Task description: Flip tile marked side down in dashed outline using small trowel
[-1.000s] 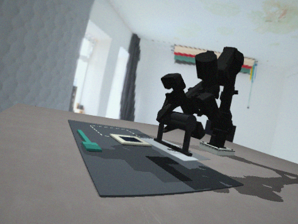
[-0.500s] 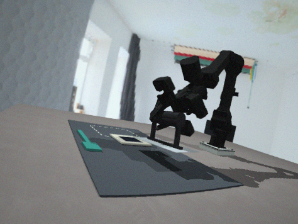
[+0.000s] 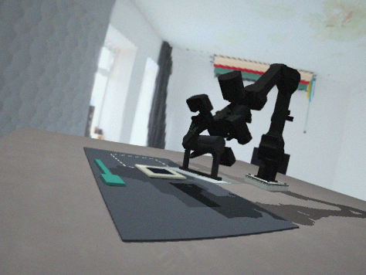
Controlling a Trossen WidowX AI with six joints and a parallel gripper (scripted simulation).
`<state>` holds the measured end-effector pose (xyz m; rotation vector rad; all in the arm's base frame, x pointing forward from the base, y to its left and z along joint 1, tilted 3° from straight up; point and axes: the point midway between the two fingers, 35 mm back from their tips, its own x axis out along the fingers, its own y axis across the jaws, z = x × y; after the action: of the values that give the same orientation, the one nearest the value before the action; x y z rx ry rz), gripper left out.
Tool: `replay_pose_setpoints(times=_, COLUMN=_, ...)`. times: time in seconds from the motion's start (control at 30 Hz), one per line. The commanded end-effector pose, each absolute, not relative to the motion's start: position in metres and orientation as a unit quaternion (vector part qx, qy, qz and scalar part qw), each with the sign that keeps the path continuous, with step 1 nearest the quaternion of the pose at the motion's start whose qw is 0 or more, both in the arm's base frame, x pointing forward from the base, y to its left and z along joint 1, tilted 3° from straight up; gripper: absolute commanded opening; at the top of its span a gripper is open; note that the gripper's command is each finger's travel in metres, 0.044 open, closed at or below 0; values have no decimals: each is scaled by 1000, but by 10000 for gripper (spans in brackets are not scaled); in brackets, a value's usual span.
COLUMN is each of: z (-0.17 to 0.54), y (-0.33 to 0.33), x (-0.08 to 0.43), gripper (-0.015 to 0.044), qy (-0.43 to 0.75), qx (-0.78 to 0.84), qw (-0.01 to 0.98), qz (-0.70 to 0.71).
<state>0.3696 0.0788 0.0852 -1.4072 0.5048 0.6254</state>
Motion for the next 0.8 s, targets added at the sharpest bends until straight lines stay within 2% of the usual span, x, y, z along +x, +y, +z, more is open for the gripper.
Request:
replay_pose_setpoints(times=0.0, z=83, y=80, x=371, gripper=0, qy=220, qx=-628, qw=692, qz=278)
replay_pose_setpoints(times=0.77, z=50, y=86, x=374, gripper=0, qy=219, qx=-629, qw=692, qz=278)
